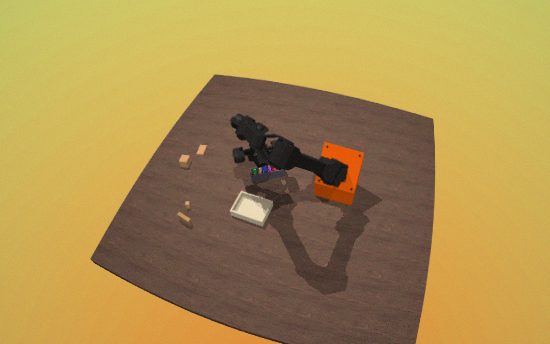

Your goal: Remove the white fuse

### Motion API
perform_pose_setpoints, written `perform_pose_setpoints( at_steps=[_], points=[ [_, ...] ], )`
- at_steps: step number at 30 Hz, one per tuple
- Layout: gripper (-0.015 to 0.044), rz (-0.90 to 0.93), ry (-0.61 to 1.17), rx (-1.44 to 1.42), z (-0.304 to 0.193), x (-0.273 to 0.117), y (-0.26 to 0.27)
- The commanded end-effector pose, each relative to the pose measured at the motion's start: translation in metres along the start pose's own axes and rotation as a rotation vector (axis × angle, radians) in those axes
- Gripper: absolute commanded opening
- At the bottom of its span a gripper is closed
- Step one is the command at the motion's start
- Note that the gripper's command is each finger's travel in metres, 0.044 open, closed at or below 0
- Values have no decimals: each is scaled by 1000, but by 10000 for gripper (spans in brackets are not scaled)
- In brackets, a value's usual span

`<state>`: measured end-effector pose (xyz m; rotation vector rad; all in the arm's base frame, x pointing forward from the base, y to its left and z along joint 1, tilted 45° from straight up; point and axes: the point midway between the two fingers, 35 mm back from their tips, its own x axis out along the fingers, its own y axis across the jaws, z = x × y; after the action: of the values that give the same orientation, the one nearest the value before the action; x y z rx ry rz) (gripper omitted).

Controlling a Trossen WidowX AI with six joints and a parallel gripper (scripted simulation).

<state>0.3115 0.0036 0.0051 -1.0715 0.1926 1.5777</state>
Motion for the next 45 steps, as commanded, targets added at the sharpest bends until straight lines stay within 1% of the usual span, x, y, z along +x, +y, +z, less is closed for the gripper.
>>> perform_pose_setpoints(
  at_steps=[1,10,24,28,34,45],
  points=[
    [0,3,2,-4,0,-3,0],
    [0,3,2,-3,0,-7,0],
    [0,3,2,-3,0,-28,0],
    [0,3,3,-3,1,-29,0],
    [0,9,11,-2,29,-29,-21],
    [0,8,12,-2,96,-29,-54]
  ],
)
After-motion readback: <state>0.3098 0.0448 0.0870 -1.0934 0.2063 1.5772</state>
